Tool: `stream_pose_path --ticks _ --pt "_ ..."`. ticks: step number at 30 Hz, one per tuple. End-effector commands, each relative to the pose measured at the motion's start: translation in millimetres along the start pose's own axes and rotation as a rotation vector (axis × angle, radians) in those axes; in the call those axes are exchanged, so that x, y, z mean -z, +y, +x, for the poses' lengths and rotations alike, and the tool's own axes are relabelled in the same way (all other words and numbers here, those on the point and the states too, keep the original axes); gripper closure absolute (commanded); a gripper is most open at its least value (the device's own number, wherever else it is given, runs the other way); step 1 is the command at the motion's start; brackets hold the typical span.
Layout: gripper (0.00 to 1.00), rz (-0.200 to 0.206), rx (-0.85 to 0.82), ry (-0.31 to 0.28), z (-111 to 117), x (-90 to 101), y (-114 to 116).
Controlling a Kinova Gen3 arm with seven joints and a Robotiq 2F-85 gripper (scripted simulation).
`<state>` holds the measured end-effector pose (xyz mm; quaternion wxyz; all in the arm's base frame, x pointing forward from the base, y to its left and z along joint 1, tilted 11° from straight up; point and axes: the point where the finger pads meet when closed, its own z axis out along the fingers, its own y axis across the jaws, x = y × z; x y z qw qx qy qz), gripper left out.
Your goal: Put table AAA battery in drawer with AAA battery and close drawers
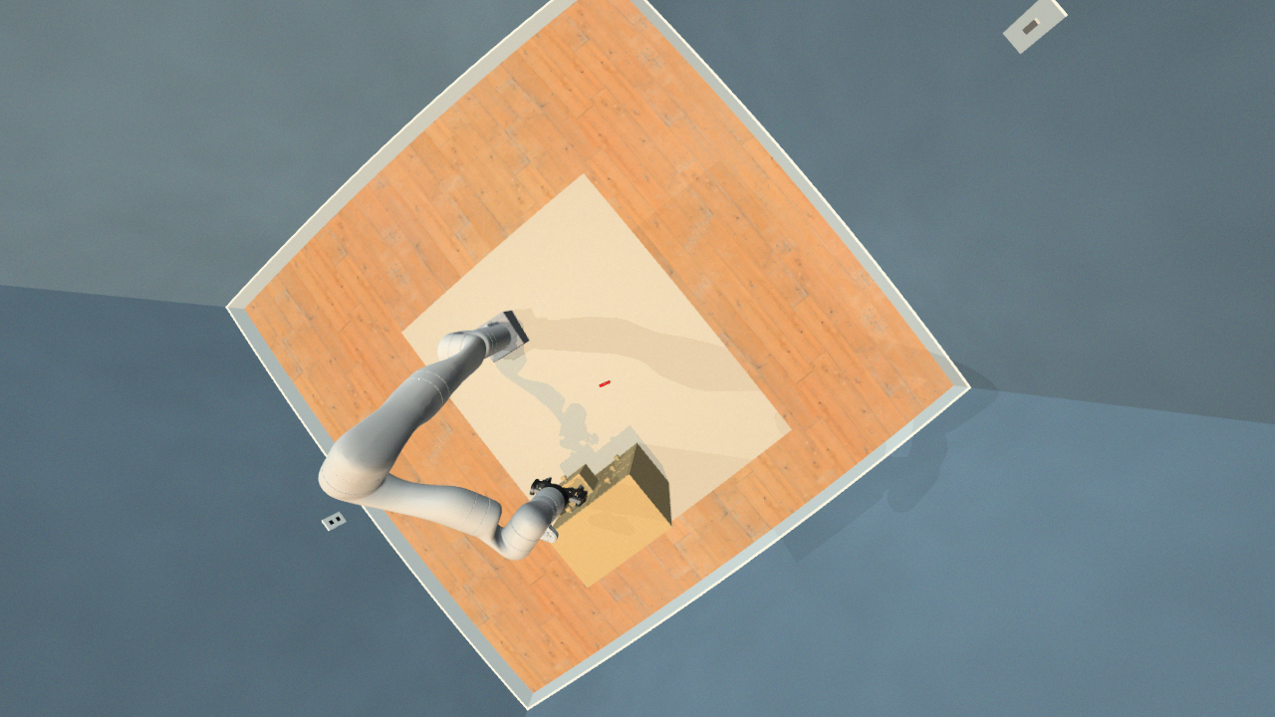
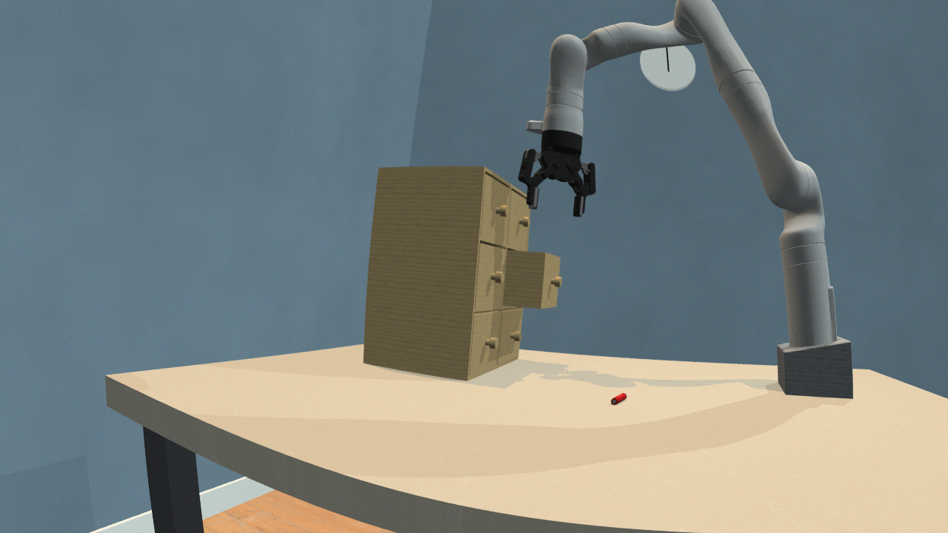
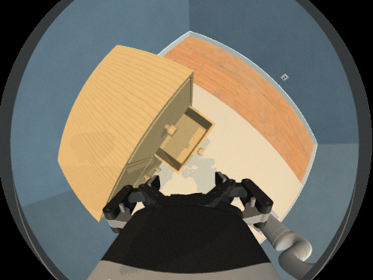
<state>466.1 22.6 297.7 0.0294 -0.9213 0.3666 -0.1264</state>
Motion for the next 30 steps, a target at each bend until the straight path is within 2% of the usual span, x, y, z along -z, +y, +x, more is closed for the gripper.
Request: stream_pose_path --ticks 1,30 --pt "0.0 0.005 -0.001 0.008 2.9 0.3 -2.3" --pt "0.0 0.004 0.092 -0.002 -4.5 10.1 7.1"
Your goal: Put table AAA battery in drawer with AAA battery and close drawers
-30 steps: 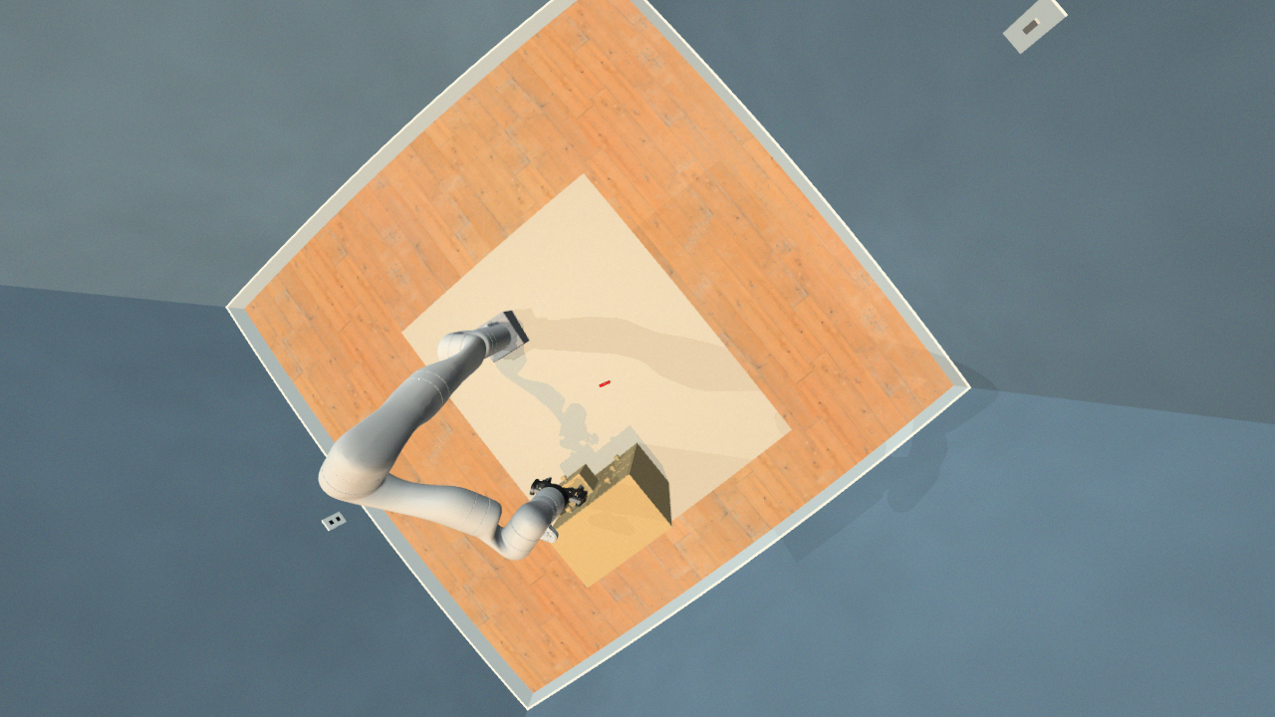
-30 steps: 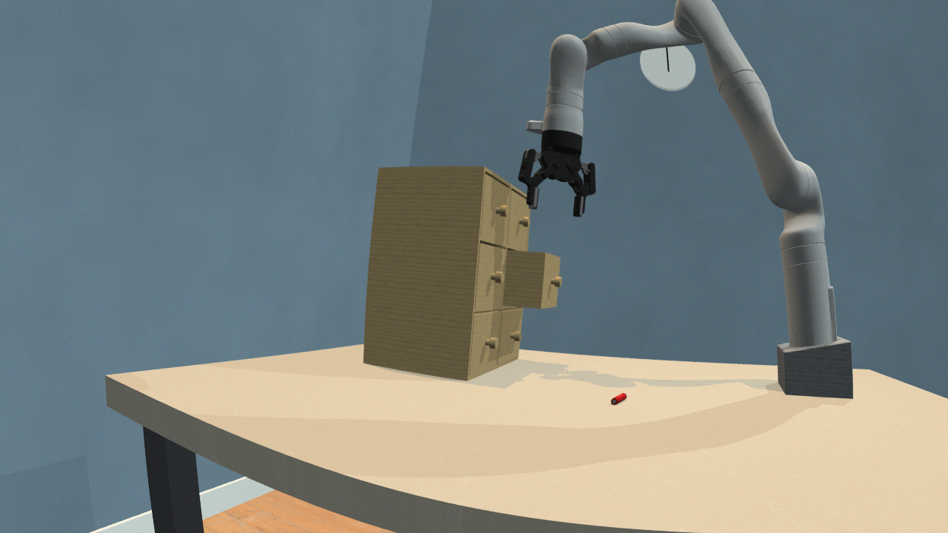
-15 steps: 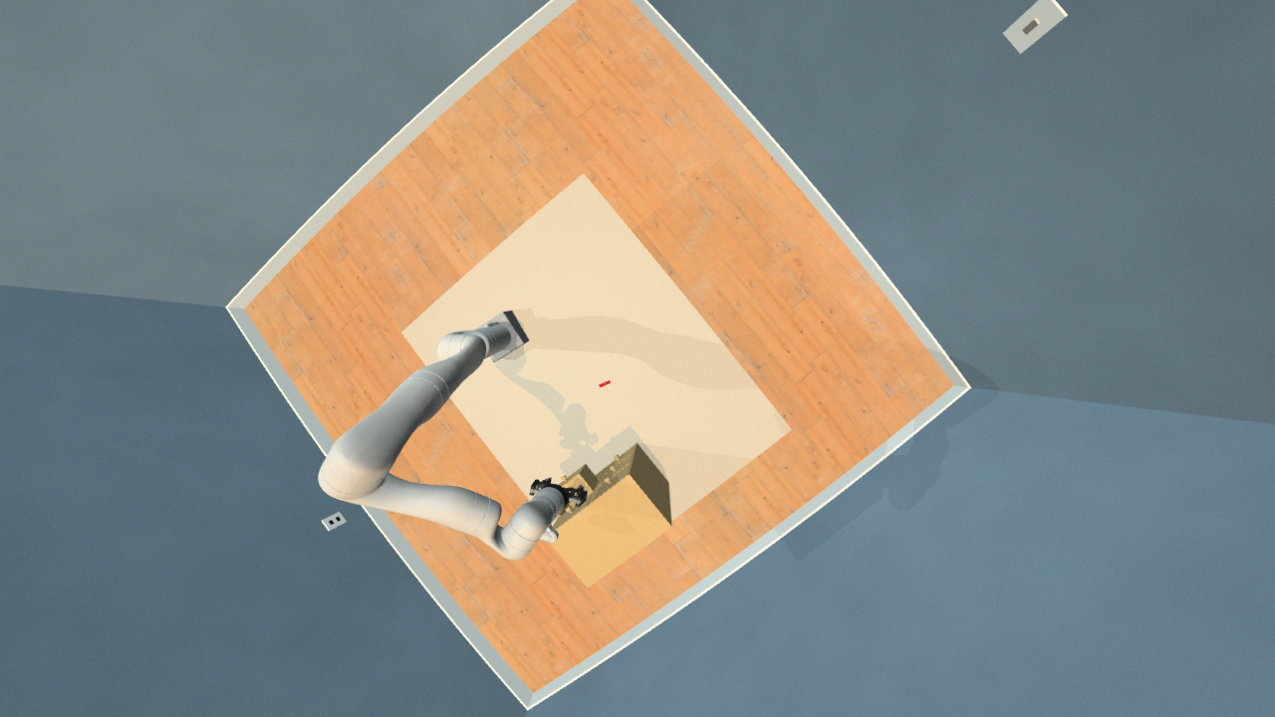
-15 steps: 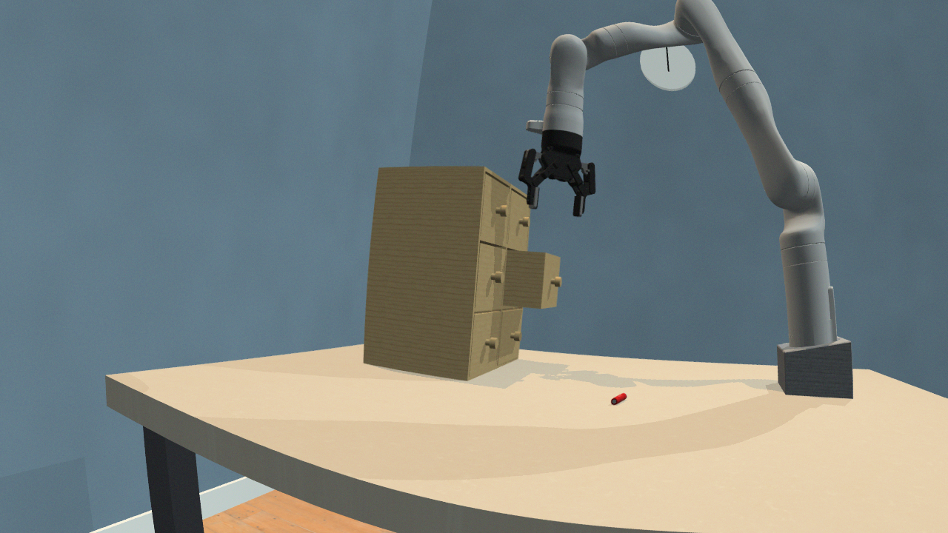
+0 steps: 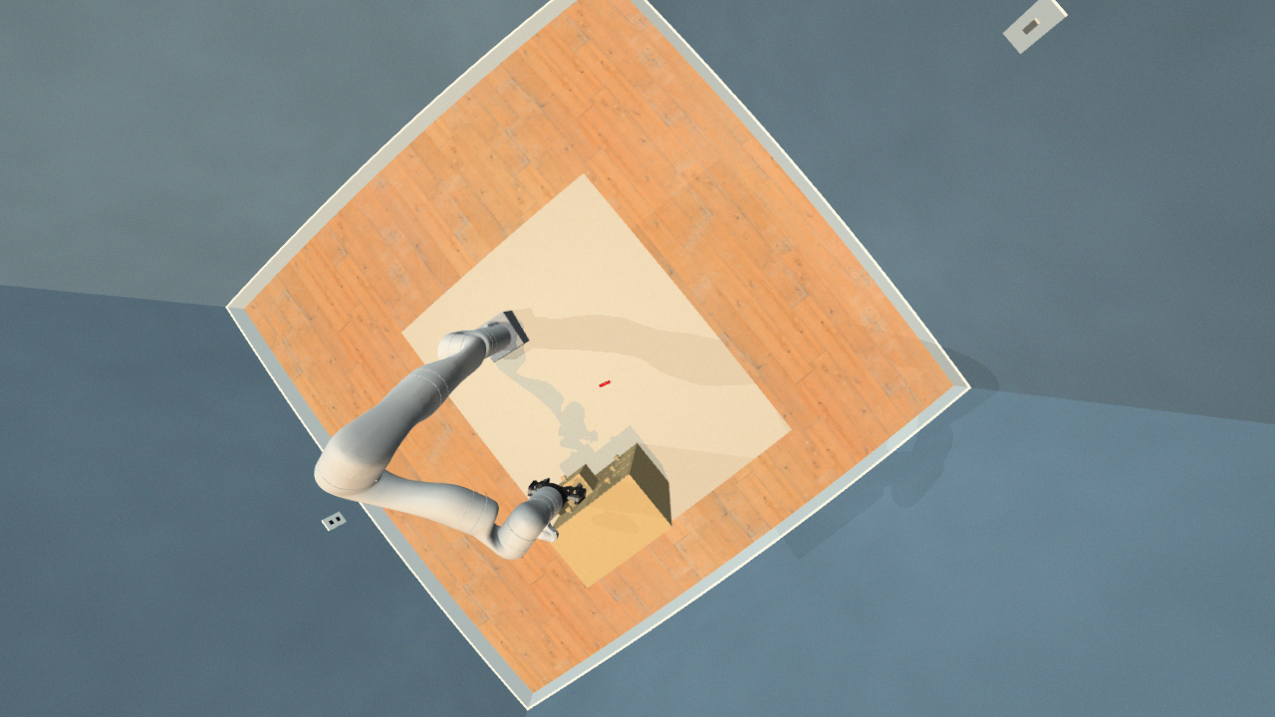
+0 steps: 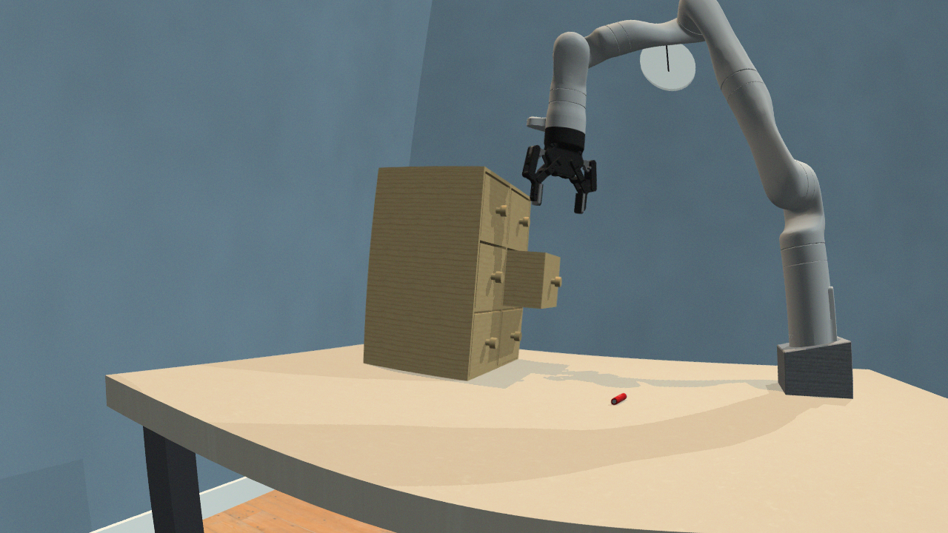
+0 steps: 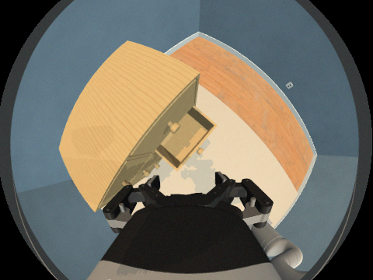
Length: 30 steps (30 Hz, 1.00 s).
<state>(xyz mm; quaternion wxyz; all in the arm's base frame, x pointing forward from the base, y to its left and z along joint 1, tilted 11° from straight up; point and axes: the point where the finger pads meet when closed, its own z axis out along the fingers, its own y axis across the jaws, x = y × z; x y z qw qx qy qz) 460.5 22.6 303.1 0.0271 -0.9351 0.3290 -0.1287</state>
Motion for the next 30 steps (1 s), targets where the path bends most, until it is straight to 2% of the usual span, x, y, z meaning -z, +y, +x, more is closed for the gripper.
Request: stream_pose_path --ticks 1,30 --pt "0.0 -0.002 0.02 -0.003 -3 4.4 5" --pt "0.0 -0.003 0.28 -0.033 -23 35.5 28"
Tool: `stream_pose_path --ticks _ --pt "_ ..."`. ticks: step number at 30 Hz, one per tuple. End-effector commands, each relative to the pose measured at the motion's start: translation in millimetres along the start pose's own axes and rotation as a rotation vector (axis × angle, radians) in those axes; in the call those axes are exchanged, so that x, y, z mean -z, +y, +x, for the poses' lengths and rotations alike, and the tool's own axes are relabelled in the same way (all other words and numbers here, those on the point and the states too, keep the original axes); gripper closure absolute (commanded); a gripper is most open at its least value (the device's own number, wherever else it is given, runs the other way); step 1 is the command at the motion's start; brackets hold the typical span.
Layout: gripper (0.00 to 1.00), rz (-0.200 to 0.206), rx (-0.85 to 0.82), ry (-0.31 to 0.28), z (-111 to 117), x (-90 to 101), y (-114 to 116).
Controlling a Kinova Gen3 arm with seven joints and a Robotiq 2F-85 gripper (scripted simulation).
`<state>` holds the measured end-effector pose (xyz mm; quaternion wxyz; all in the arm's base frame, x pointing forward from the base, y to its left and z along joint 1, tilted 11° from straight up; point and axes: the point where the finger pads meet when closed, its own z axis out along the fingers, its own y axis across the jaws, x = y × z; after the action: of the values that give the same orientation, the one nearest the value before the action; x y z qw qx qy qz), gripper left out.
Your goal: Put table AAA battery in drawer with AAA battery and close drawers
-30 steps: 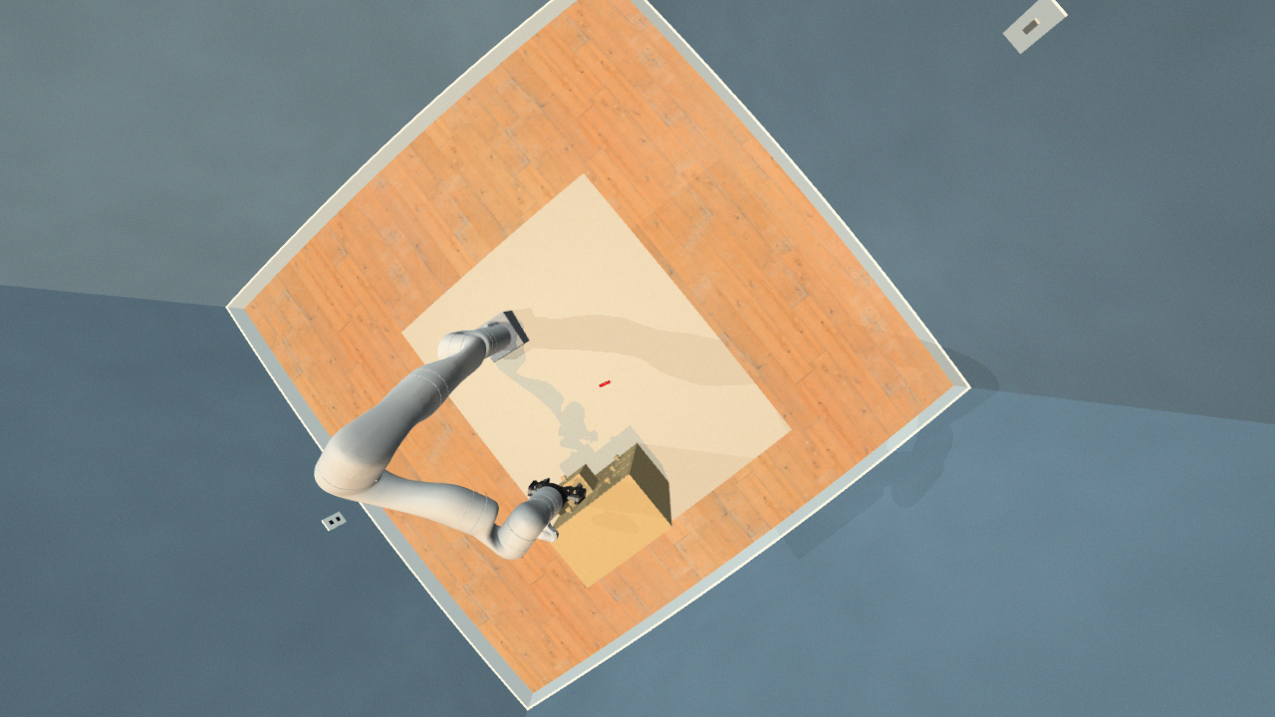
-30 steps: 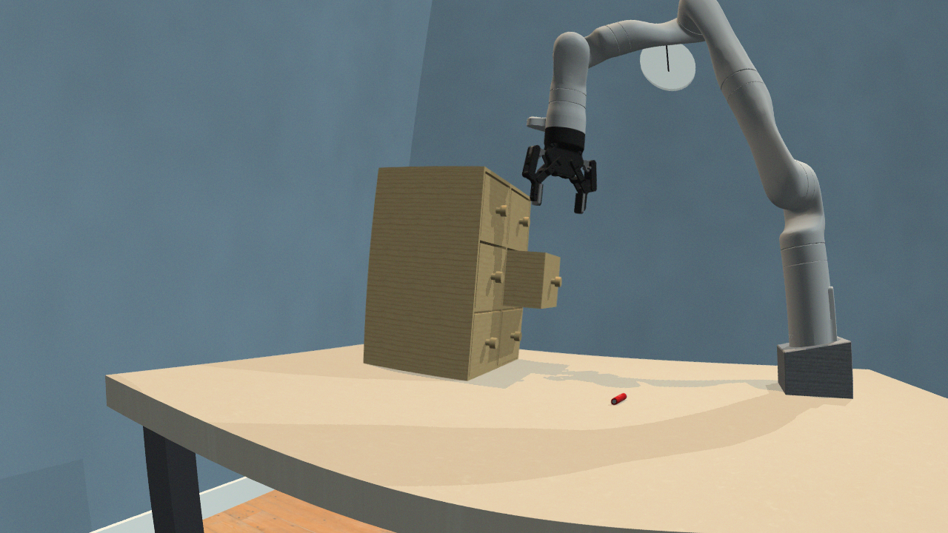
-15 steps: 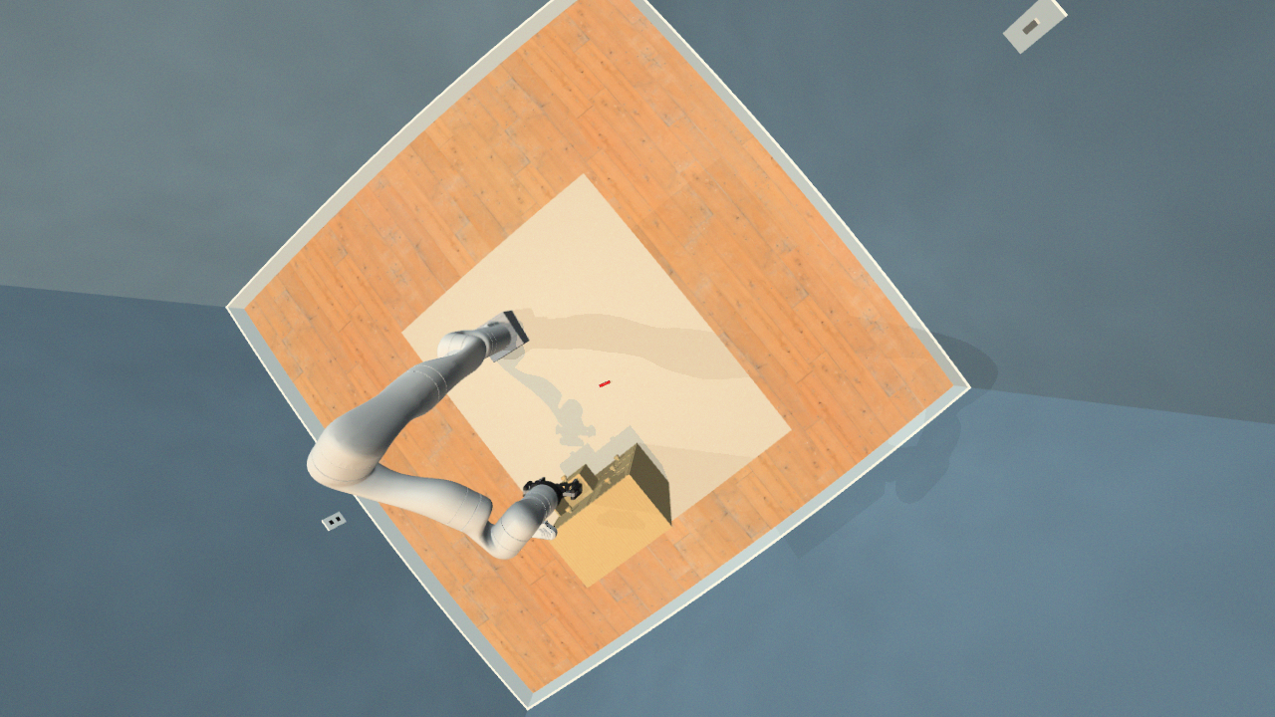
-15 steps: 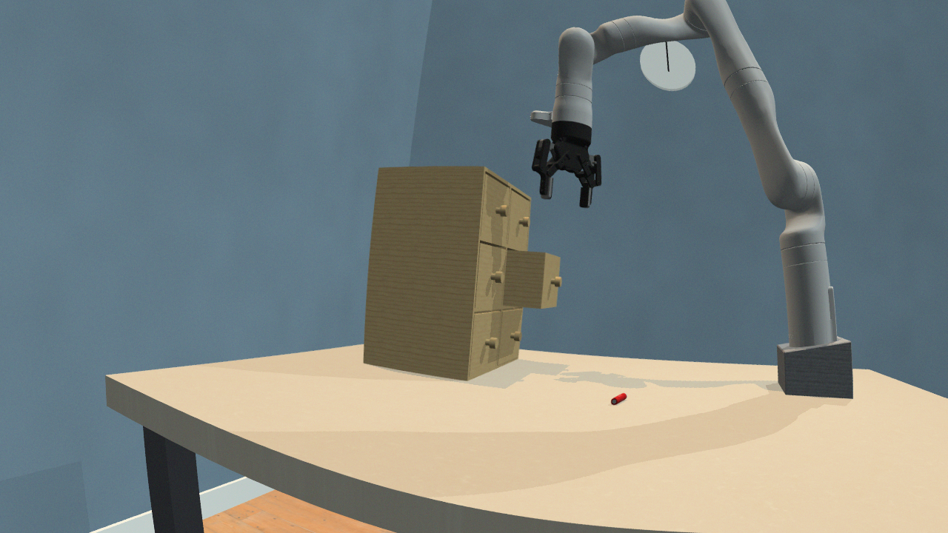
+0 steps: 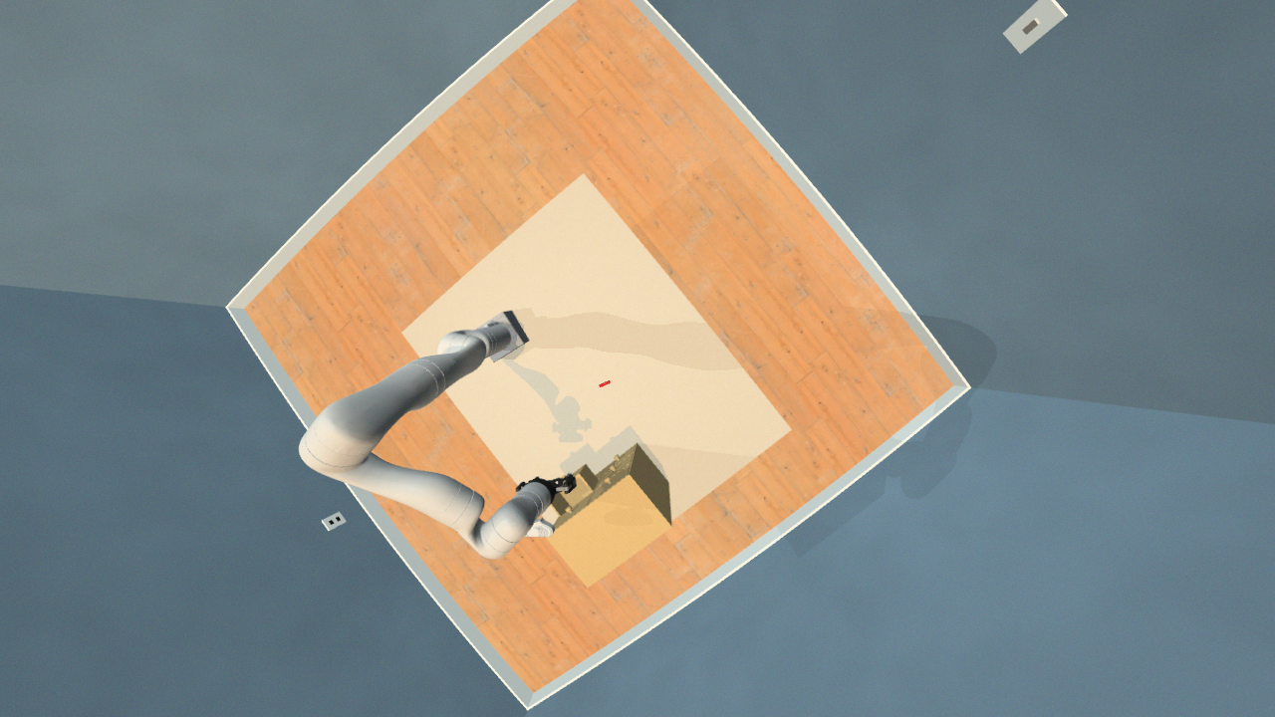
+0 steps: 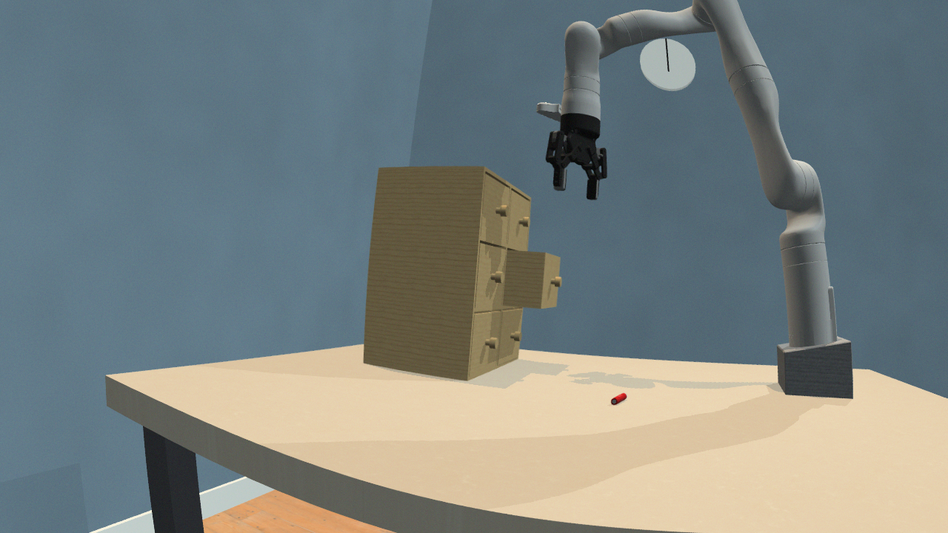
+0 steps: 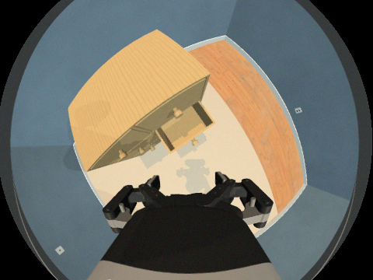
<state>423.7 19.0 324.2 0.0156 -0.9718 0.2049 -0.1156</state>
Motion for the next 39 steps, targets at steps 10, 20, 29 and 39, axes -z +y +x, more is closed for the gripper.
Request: stream_pose_path --ticks 10,20,29,39 --pt "0.0 -0.001 0.119 -0.01 -13 17.2 10" --pt "0.0 0.003 0.24 -0.02 -24 31.4 17" --pt "0.0 0.006 0.319 -0.026 -31 40.9 21" --pt "0.0 0.002 0.418 -0.03 -38 52.9 28"
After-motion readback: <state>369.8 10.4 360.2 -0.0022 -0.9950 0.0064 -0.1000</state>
